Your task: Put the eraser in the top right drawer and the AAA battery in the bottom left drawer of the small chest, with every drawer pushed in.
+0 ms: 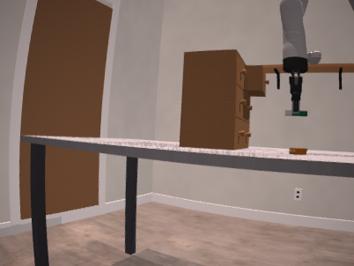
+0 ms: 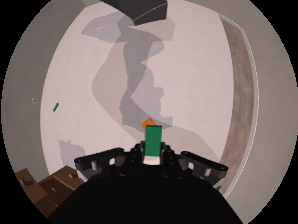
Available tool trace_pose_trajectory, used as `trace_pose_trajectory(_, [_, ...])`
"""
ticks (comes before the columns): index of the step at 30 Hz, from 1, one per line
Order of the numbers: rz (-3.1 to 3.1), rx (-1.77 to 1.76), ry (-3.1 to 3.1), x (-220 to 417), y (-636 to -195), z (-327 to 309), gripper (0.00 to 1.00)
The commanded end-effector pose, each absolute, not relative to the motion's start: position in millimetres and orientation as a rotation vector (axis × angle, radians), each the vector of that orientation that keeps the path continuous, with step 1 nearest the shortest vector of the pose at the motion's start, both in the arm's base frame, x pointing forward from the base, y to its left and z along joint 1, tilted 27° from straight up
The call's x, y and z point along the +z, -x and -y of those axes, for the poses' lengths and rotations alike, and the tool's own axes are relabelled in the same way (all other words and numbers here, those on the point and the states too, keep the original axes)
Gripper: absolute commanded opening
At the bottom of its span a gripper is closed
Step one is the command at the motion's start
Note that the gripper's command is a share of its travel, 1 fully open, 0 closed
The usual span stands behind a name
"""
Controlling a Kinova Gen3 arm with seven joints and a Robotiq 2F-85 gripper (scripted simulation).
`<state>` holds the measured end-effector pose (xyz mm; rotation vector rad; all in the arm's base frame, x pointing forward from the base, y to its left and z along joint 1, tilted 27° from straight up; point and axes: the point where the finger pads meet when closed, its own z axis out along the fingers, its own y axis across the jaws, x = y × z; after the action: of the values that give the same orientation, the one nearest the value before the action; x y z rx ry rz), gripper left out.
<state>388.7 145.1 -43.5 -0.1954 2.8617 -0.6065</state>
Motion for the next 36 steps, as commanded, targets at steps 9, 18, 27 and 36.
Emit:
trace_pose_trajectory(9, [-2.864, -0.601, 0.199, -17, -380, -159, 0.19])
trace_pose_trajectory(18, [-2.861, -0.596, 0.204, 18, -373, -177, 0.19])
trace_pose_trajectory(27, [-2.861, -0.596, 0.205, 50, -364, -191, 0.19])
trace_pose_trajectory(36, [-2.862, -0.596, 0.205, 87, -355, -207, 0.19])
